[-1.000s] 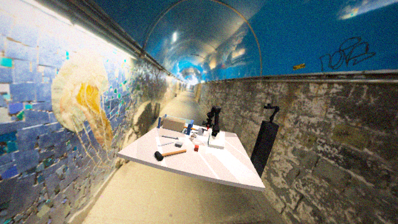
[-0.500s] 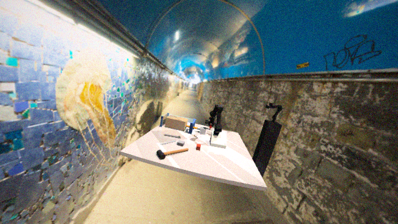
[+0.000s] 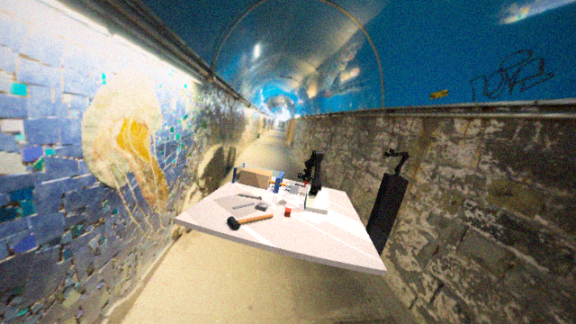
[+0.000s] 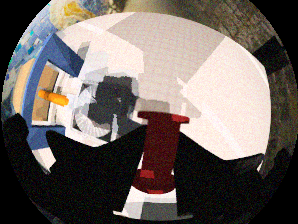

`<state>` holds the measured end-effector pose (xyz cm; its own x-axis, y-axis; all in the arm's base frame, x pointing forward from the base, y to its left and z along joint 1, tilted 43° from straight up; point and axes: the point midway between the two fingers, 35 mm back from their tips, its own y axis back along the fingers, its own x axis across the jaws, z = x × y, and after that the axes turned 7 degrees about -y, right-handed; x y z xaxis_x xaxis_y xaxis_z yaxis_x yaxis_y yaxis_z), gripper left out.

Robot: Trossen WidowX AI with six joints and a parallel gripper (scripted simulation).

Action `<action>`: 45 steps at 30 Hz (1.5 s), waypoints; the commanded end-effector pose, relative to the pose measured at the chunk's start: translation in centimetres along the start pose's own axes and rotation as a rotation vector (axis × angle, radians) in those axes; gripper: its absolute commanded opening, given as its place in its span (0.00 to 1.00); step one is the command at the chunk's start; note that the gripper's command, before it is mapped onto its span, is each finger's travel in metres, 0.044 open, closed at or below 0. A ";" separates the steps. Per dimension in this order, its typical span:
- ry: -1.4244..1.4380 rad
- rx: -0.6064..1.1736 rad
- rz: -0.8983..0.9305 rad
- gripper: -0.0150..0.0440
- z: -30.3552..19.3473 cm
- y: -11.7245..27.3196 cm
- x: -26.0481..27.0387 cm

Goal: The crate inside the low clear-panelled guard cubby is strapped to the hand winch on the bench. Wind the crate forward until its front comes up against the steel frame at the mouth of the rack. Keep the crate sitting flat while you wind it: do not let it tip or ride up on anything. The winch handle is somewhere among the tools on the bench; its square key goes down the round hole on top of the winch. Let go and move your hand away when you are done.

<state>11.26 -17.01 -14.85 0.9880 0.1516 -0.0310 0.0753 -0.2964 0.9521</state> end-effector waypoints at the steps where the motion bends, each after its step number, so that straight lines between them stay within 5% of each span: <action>1: 0.002 -0.013 -0.005 0.25 0.9 -0.6 -0.1; 45: 0.002 -0.017 -0.004 0.25 6.7 -3.2 2.0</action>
<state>13.39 -21.84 -19.38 0.9861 0.1604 -0.0441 0.0886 -0.2823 0.9552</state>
